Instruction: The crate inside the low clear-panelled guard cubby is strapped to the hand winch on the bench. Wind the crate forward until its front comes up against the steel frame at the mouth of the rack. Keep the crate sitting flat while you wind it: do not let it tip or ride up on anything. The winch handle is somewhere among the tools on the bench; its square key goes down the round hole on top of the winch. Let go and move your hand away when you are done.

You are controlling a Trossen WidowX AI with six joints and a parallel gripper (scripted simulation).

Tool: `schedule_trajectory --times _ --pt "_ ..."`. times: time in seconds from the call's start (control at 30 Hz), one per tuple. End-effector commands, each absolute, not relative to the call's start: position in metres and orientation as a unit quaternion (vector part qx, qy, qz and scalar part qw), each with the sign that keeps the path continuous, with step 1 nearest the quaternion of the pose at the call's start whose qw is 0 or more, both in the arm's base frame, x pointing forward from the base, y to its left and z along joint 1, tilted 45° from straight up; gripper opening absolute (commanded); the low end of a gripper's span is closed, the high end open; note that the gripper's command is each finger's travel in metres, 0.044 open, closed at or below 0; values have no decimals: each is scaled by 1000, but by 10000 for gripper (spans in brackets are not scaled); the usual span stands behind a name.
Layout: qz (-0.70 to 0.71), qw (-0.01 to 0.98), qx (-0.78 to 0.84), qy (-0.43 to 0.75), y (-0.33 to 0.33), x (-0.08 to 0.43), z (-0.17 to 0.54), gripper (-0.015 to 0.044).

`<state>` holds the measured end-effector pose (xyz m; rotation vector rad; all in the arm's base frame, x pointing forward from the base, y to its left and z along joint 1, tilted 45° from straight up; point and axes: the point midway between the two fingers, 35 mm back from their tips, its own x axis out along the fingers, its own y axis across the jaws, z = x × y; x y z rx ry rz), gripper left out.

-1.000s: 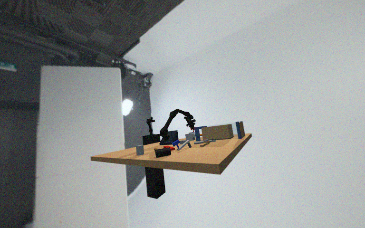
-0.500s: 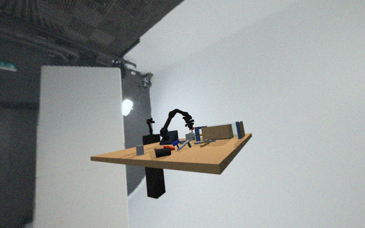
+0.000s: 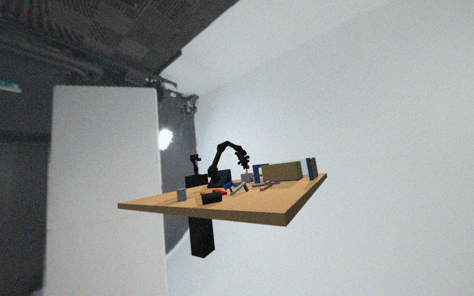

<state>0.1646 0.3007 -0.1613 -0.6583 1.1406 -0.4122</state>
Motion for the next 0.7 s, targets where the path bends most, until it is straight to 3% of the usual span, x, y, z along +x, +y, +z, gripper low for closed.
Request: schedule_trajectory --times 0.0,0.67 --pt "-192 764 -312 532 295 152 -160 0" --pt "-192 763 -313 532 280 128 -145 0"
